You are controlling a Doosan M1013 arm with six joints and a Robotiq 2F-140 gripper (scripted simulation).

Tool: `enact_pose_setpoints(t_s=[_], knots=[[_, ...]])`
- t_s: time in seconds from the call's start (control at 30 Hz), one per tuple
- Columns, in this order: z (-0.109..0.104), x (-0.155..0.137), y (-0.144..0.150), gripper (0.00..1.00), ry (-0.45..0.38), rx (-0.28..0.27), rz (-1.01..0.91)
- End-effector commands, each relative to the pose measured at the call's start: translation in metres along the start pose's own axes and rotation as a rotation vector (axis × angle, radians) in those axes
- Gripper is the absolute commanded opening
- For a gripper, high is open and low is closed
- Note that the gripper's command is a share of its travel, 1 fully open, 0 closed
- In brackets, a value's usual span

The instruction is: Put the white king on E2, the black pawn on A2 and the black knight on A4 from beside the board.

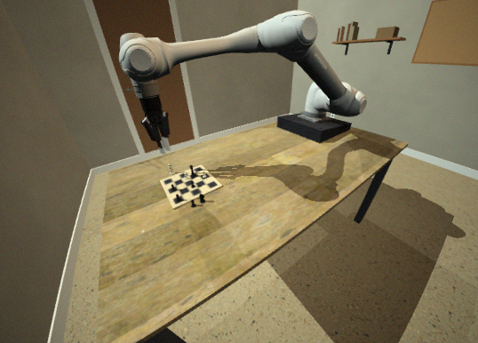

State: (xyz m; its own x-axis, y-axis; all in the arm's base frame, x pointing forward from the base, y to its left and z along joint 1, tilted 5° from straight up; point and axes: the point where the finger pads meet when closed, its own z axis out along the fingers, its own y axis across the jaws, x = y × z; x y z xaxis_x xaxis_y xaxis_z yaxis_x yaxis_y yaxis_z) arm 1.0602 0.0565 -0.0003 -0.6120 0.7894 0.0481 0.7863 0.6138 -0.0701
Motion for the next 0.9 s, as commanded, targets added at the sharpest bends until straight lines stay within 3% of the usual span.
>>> enact_pose_setpoints(t_s=[0.0, 0.87], knots=[[-0.0004, 0.0000, 0.0000, 0.25, 0.000, 0.000, 0.000], [0.0019, 0.0000, 0.0000, 0.25, 0.000, 0.000, 0.000]])
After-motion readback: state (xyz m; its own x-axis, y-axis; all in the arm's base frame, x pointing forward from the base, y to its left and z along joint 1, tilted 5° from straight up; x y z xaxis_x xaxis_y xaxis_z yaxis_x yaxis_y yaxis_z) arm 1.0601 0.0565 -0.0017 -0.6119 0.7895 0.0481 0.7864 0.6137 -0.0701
